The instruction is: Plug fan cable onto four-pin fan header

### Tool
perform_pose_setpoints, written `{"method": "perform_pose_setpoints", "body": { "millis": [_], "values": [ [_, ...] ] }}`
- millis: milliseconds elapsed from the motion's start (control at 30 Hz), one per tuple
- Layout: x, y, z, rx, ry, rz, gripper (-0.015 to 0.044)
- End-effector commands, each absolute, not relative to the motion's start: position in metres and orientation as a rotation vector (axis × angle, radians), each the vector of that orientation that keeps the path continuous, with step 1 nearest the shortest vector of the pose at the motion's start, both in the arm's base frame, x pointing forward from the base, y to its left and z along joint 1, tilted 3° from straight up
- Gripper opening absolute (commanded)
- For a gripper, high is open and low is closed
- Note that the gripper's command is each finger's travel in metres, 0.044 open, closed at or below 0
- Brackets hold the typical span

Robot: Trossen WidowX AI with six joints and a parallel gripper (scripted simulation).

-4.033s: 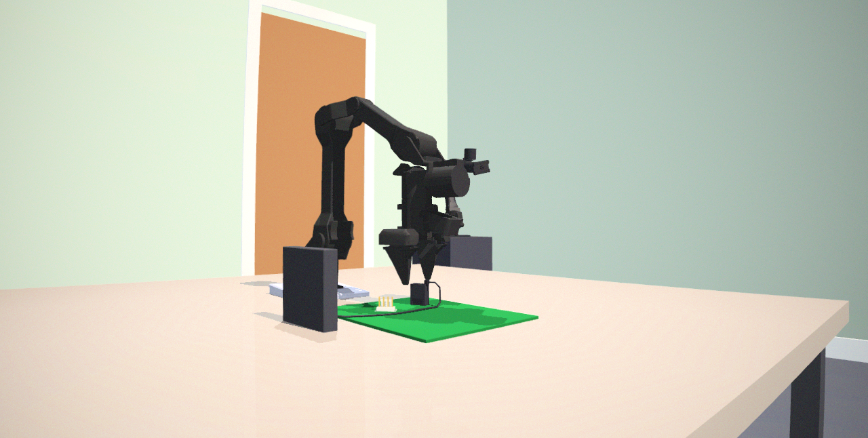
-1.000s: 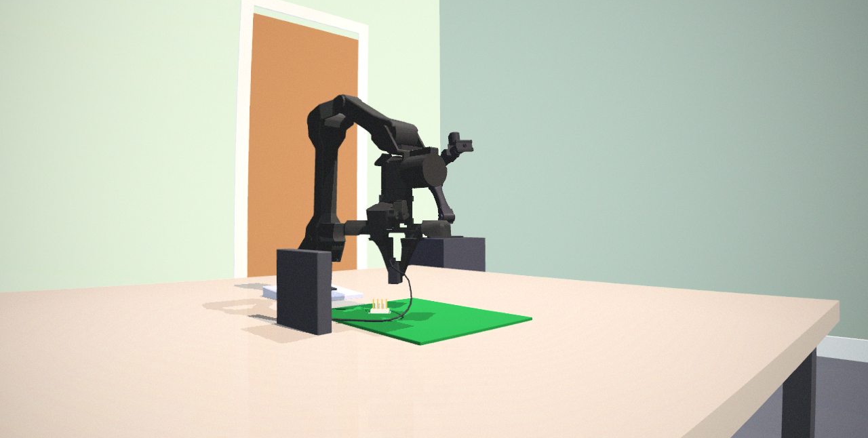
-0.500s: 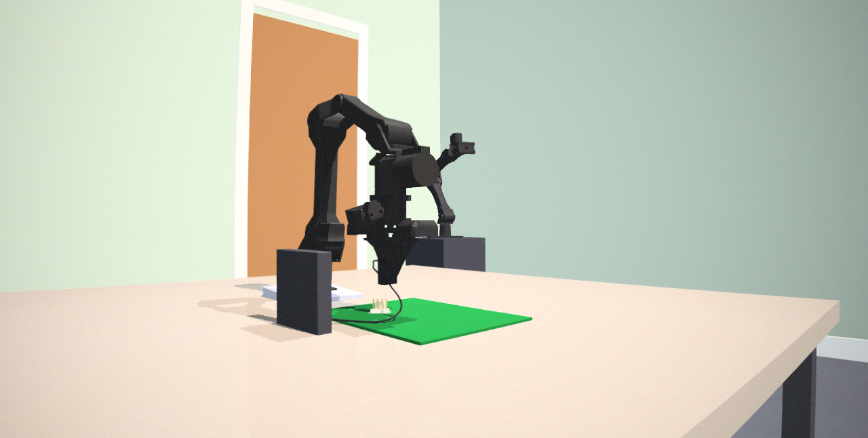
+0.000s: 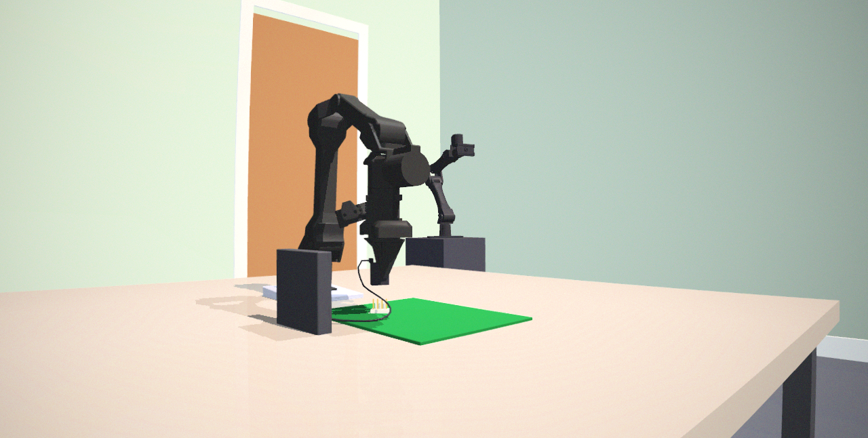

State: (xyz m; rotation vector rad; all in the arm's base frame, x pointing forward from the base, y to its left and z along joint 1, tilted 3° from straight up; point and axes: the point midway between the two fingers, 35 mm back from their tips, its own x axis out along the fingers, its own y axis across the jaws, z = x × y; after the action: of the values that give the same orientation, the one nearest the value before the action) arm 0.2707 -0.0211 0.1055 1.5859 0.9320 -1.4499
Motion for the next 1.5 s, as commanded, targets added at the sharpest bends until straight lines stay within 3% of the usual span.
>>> {"method": "perform_pose_setpoints", "body": {
  "millis": [0, 200, 1467],
  "values": [
    [0.271, -0.024, 0.105, 1.673, 0.864, -1.525, 0.0000],
    [0.272, -0.030, 0.104, 1.807, 0.736, -1.651, 0.0000],
    [0.278, -0.024, 0.085, 1.811, 0.733, -1.654, 0.0000]
  ]
}}
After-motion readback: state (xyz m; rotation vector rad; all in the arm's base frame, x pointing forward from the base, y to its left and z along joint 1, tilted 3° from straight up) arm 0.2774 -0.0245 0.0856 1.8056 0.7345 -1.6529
